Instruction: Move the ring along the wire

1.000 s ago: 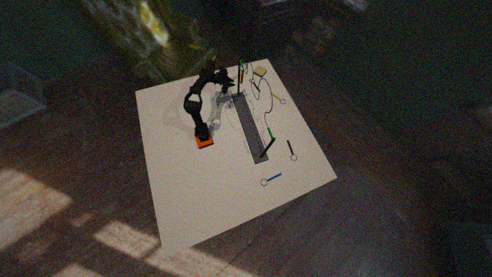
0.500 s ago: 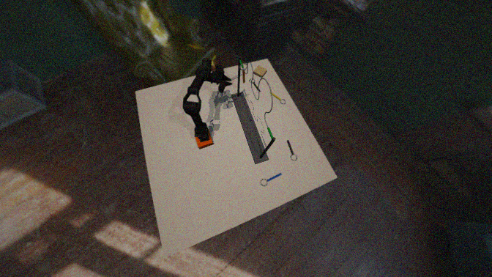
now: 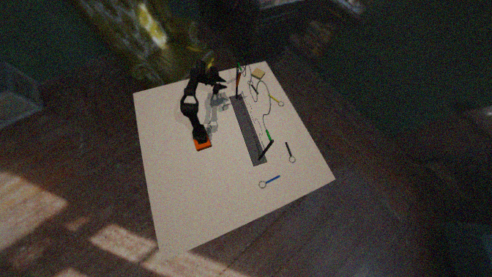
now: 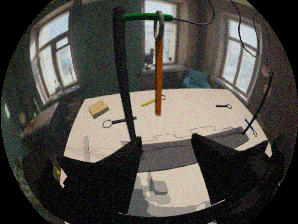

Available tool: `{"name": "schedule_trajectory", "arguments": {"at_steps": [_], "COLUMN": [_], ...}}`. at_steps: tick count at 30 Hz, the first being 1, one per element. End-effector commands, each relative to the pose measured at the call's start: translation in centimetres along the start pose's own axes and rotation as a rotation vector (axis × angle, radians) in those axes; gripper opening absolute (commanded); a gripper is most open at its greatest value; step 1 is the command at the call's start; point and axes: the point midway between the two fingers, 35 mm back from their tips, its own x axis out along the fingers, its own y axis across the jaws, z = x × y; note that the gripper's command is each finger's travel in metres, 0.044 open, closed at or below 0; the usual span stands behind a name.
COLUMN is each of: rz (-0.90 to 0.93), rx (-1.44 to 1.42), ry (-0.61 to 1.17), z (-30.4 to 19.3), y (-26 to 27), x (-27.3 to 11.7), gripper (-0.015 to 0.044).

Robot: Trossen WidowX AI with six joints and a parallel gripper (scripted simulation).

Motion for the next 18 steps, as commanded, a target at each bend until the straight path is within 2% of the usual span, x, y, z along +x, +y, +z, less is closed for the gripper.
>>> {"name": "schedule_trajectory", "arguments": {"at_steps": [1, 5, 18], "rz": [0.012, 0.012, 0.012], "rx": [0.008, 0.008, 0.008], "ry": [-0.014, -0.014, -0.014], "z": [0.39, 0.39, 0.39], "y": [0.0, 0.0, 0.0], "x": [-2.51, -2.51, -2.51], "gripper": [0.0344, 0.044, 0.044]}}
